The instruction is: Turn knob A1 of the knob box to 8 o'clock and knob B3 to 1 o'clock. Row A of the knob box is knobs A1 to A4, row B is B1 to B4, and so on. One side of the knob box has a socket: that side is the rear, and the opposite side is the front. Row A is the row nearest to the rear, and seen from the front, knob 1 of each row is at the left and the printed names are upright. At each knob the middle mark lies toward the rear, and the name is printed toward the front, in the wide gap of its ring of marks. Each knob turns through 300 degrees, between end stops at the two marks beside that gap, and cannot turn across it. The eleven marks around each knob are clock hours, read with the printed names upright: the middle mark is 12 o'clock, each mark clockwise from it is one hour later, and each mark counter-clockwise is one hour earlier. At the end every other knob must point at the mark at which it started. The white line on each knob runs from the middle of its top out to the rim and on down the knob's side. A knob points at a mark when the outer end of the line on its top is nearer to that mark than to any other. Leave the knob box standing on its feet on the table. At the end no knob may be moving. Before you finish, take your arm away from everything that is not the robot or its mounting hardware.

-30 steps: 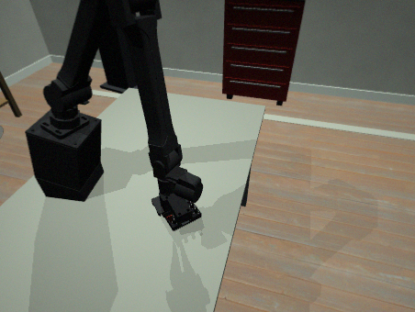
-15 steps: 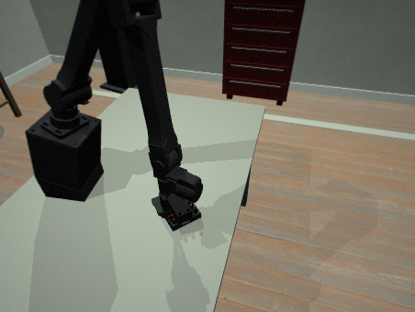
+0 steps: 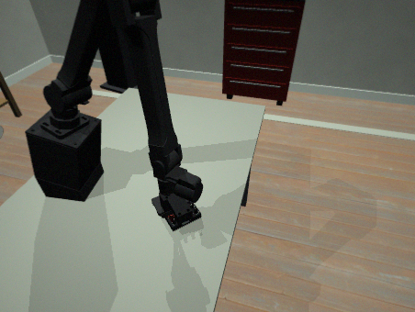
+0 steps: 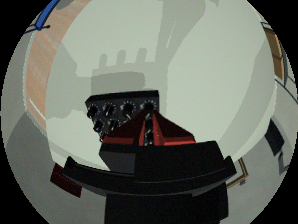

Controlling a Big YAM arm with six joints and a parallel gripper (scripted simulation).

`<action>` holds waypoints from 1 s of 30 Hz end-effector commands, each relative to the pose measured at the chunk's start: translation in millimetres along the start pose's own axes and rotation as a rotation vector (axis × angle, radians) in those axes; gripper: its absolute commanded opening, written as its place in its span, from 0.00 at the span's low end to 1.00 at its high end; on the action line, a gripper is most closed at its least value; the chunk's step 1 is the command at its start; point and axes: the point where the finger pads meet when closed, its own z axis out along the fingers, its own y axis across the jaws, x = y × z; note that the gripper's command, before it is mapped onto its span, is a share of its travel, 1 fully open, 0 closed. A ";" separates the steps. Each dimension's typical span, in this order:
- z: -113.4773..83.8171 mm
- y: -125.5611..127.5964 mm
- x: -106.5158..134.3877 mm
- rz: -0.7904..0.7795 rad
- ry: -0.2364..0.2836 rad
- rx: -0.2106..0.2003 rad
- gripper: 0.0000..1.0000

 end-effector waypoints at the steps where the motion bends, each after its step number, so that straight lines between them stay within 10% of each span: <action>1: 0.0 9.3 -9.2 -0.002 -0.022 -0.013 0.08; 30: -0.1 9.4 -9.1 -0.055 -0.022 -0.013 0.08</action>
